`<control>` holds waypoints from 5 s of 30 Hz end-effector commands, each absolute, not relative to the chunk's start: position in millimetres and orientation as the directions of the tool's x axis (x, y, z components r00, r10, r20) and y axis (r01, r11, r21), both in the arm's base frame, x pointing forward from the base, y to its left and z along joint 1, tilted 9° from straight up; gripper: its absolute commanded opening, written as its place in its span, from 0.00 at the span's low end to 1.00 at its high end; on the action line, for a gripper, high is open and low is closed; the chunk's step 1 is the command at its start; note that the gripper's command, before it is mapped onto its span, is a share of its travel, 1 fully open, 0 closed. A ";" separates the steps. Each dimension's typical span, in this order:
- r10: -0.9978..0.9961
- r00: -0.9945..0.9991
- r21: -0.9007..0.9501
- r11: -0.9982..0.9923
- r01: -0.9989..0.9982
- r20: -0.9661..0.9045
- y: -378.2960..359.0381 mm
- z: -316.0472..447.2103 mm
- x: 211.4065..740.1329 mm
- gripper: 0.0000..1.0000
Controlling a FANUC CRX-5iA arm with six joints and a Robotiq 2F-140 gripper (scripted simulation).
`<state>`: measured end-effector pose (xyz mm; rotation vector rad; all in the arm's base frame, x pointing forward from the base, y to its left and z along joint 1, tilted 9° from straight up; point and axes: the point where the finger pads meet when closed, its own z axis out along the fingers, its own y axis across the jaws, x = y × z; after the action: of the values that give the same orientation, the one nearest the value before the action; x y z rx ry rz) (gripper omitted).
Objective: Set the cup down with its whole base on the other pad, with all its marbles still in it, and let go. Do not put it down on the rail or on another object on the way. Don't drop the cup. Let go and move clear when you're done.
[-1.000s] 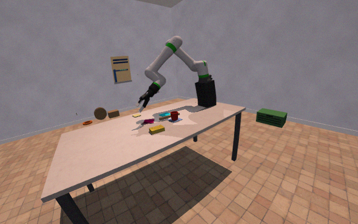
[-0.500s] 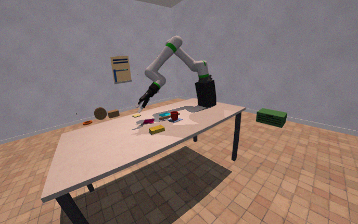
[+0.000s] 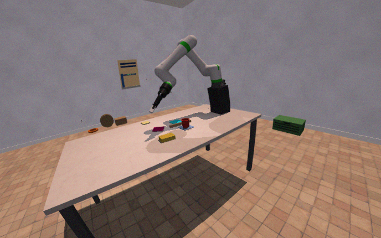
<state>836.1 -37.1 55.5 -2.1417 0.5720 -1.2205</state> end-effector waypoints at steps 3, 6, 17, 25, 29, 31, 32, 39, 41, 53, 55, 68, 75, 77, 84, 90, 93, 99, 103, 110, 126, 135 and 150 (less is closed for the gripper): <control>-0.484 0.654 -0.689 -0.720 0.080 0.581 46.4 94.5 804.7 0.00; -0.433 0.700 -0.687 -0.718 0.114 0.568 67.8 102.5 790.0 0.00; -0.106 0.902 -0.628 -0.751 0.204 0.419 133.5 132.7 684.7 0.00; 0.092 0.977 -0.447 -0.878 0.171 0.193 106.8 166.8 589.4 0.00; 0.106 0.985 -0.372 -0.916 0.149 0.134 88.8 181.7 568.2 0.00; 0.102 0.991 -0.284 -0.951 0.121 0.081 68.4 199.5 549.7 0.00; 0.102 0.991 -0.284 -0.951 0.121 0.081 68.4 199.5 549.7 0.00; -0.029 1.000 0.001 -1.000 -0.029 0.003 0.5 266.5 503.2 0.00; -0.132 0.991 0.004 -0.991 -0.132 0.012 2.2 247.1 514.2 0.00; -0.584 0.809 -0.012 -0.811 -0.585 0.060 8.8 151.3 556.2 0.00; -0.656 0.752 -0.020 -0.754 -0.657 0.068 9.7 133.1 562.0 0.00; -0.903 0.422 -0.076 -0.427 -0.901 0.078 13.5 51.3 580.0 0.00; -0.971 0.229 -0.107 -0.236 -0.966 0.067 15.2 11.4 583.7 0.00; -0.983 0.171 -0.116 -0.177 -0.977 0.061 15.7 -0.1 584.1 0.00; -0.999 0.019 -0.138 -0.024 -0.990 0.042 17.0 -29.4 583.8 0.00; -0.985 -0.170 -0.158 0.167 -0.973 0.007 18.7 -64.9 580.7 0.00; -0.977 -0.212 -0.161 0.210 -0.964 -0.002 19.2 -72.8 579.5 0.00; -0.973 -0.232 -0.162 0.229 -0.960 -0.006 19.4 -76.5 578.9 0.00; -0.973 -0.232 -0.162 0.230 -0.960 -0.006 19.4 -76.5 578.9 0.00; -0.973 -0.232 -0.162 0.230 -0.960 -0.006 19.4 -76.5 578.9 0.59; -0.973 -0.232 -0.162 0.230 -0.960 -0.006 19.4 -76.5 578.9 0.59; -0.973 -0.232 -0.162 0.230 -0.960 -0.006 19.4 -76.5 578.9 0.59; -0.973 -0.232 -0.162 0.230 -0.960 -0.006 19.3 -77.4 579.1 0.59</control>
<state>578.9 19.3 -77.4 -1.8775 2.3789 -0.1884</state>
